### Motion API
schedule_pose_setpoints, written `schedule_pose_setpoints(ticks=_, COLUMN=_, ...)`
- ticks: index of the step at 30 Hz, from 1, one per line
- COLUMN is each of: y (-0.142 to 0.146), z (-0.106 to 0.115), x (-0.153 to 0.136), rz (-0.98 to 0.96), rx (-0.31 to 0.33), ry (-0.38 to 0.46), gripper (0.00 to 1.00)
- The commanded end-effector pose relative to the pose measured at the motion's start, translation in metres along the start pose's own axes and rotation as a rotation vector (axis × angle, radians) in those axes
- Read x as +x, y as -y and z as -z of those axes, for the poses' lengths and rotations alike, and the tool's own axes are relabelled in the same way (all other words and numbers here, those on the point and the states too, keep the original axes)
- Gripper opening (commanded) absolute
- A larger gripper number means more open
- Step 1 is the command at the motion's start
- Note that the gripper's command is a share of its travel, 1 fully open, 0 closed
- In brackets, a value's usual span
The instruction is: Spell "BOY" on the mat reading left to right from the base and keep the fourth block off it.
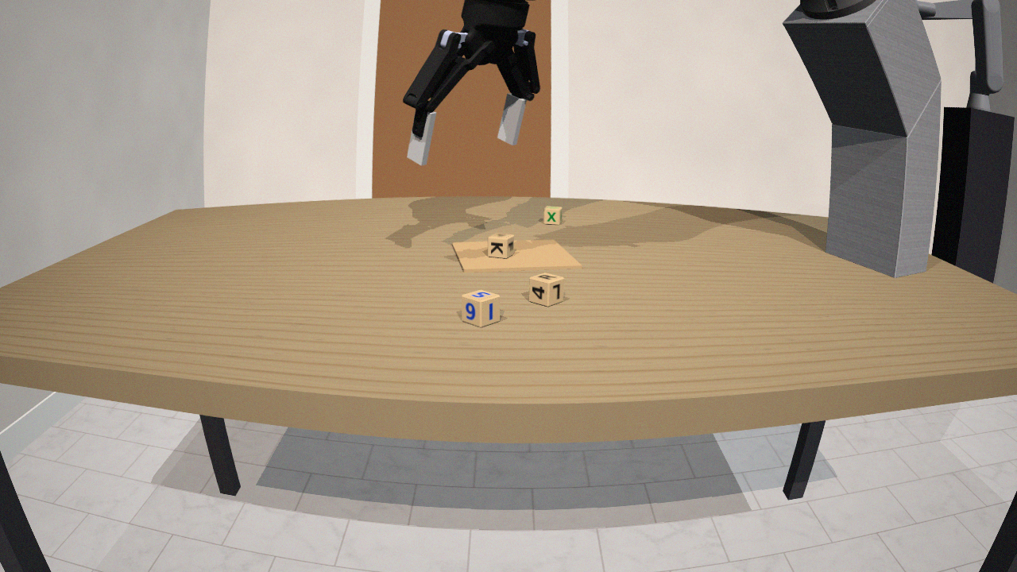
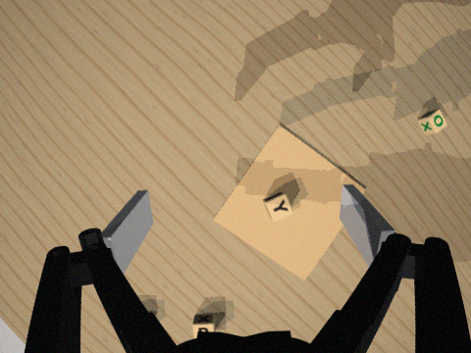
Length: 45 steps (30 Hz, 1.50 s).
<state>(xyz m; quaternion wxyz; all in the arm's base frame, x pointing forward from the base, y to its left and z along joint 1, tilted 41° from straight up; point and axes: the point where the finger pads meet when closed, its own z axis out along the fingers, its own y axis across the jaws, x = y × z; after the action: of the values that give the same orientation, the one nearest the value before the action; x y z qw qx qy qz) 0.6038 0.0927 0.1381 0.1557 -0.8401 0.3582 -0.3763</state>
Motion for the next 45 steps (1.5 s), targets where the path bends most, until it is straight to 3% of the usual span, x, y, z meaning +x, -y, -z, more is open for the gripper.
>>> schedule_pose_setpoints(ticks=1, y=0.000, z=0.000, x=0.000, rz=0.000, rx=0.046, ry=0.004, gripper=1.00)
schedule_pose_setpoints(ticks=45, y=0.024, z=-0.009, x=0.009, rz=0.032, rx=0.029, ry=0.011, gripper=1.00)
